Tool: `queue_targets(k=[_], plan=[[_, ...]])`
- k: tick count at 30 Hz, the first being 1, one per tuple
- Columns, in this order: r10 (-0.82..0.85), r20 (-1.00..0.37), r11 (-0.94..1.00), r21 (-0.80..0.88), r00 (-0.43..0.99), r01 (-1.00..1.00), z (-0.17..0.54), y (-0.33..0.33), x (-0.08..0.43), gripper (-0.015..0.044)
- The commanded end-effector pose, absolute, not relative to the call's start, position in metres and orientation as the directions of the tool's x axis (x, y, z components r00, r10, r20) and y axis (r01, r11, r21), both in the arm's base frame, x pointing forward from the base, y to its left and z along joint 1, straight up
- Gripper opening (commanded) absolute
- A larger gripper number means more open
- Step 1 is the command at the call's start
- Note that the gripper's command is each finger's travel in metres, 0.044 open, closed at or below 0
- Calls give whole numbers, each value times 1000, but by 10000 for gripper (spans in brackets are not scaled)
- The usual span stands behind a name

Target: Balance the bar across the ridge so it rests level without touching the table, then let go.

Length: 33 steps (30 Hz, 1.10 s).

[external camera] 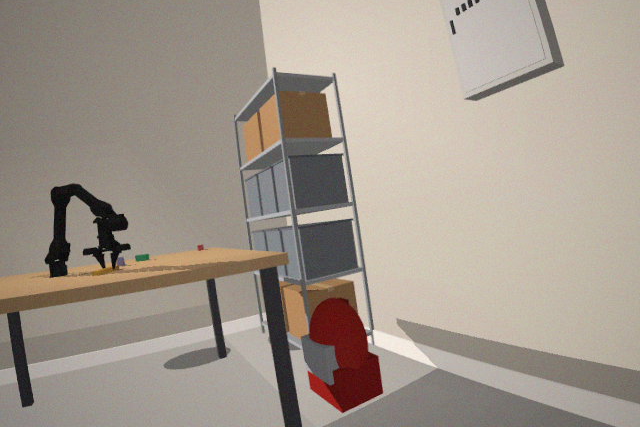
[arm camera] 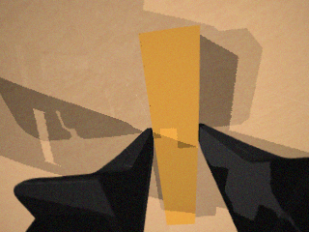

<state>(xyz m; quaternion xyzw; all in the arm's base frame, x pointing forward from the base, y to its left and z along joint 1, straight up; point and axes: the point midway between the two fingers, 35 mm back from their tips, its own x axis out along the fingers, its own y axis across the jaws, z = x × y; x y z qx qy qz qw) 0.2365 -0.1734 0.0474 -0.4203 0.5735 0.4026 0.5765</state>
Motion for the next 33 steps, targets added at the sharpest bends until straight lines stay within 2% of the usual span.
queue_targets(k=[1,6,10,33], plan=[[-18,-1000,323,-23,18,-946,47,-173,236,137],[-18,-1000,323,-23,18,-946,47,-173,236,104],[-18,-1000,322,-23,18,-946,53,-174,237,0],[-16,-1000,319,-24,20,-947,111,-175,239,0]])
